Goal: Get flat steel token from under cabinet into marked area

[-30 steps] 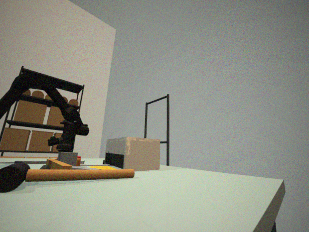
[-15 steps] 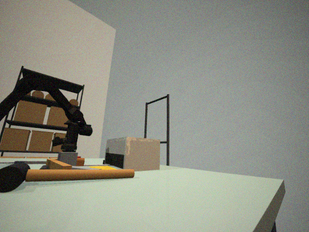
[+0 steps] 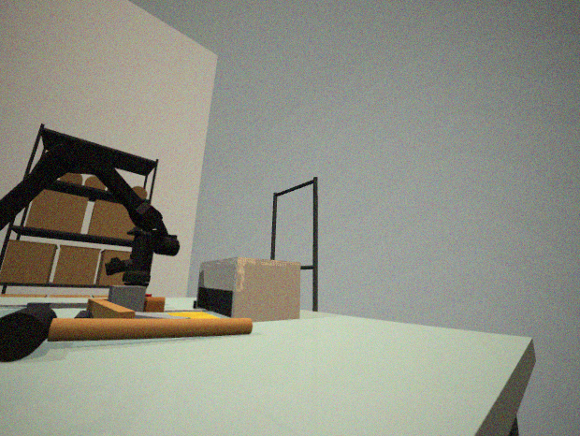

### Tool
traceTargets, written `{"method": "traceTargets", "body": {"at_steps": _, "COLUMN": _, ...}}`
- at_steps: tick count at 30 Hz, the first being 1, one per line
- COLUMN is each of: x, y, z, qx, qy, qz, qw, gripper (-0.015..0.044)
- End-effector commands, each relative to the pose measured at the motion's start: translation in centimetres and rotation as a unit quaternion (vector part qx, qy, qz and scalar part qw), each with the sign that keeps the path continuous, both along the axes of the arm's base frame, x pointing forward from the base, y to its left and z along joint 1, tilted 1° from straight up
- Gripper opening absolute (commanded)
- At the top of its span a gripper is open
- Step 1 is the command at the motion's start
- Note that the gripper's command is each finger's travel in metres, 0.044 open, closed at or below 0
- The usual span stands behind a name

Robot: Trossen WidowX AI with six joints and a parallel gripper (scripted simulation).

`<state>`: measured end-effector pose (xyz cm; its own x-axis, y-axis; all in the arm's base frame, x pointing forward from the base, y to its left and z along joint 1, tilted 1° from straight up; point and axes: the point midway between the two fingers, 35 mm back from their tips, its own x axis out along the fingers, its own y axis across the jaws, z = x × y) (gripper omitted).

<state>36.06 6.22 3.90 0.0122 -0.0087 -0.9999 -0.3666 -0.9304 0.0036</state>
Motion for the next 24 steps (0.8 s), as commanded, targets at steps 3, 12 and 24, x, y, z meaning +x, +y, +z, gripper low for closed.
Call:
{"method": "traceTargets", "body": {"at_steps": 3, "x": 0.9, "y": -0.4, "z": 0.1, "qx": -0.002, "qy": -0.005, "qz": 0.001, "qw": 1.0, "gripper": 0.0}}
{"method": "traceTargets", "body": {"at_steps": 12, "x": 1.8, "y": -0.8, "z": 0.1, "qx": -0.002, "qy": -0.005, "qz": 0.001, "qw": 1.0, "gripper": 0.0}}
{"method": "traceTargets", "body": {"at_steps": 24, "x": 2.9, "y": -1.3, "z": 0.2, "qx": -0.002, "qy": -0.005, "qz": 0.001, "qw": 1.0, "gripper": 0.0}}
